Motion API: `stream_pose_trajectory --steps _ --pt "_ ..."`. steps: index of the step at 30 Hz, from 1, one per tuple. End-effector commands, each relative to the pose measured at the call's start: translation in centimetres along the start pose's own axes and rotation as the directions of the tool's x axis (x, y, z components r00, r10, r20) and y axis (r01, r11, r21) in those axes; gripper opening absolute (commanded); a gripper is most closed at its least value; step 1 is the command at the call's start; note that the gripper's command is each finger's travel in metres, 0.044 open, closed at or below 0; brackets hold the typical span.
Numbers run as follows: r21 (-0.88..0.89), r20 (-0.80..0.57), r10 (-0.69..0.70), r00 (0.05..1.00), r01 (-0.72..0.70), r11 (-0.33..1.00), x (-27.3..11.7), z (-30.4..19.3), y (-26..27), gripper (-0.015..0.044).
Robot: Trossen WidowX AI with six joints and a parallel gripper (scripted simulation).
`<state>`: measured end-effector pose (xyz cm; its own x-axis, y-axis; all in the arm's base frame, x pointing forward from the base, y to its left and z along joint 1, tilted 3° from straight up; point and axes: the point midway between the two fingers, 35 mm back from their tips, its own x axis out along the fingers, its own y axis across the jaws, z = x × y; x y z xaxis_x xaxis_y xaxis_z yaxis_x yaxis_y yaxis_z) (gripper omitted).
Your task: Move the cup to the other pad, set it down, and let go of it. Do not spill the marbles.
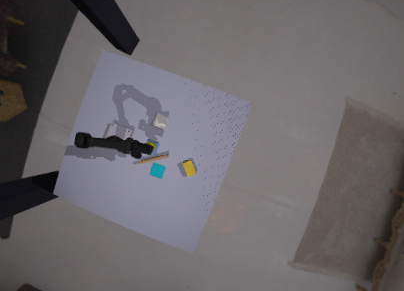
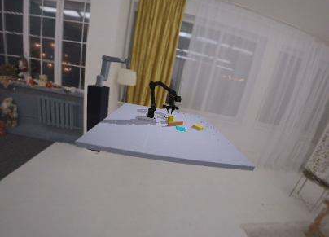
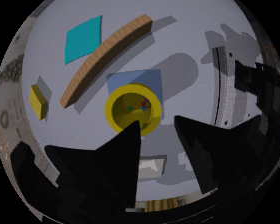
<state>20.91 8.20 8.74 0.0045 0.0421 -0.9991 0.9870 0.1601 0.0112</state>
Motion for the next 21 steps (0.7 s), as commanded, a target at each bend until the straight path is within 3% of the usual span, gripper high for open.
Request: stream_pose_trajectory --steps 1,21 --pt "0.024 0.003 -0.030 1.000 0.030 0.999 0.2 0.0 -0.3 0.0167" --pt "0.024 0.003 -0.030 1.000 0.030 0.999 2.7 0.0 -0.1 0.0167"
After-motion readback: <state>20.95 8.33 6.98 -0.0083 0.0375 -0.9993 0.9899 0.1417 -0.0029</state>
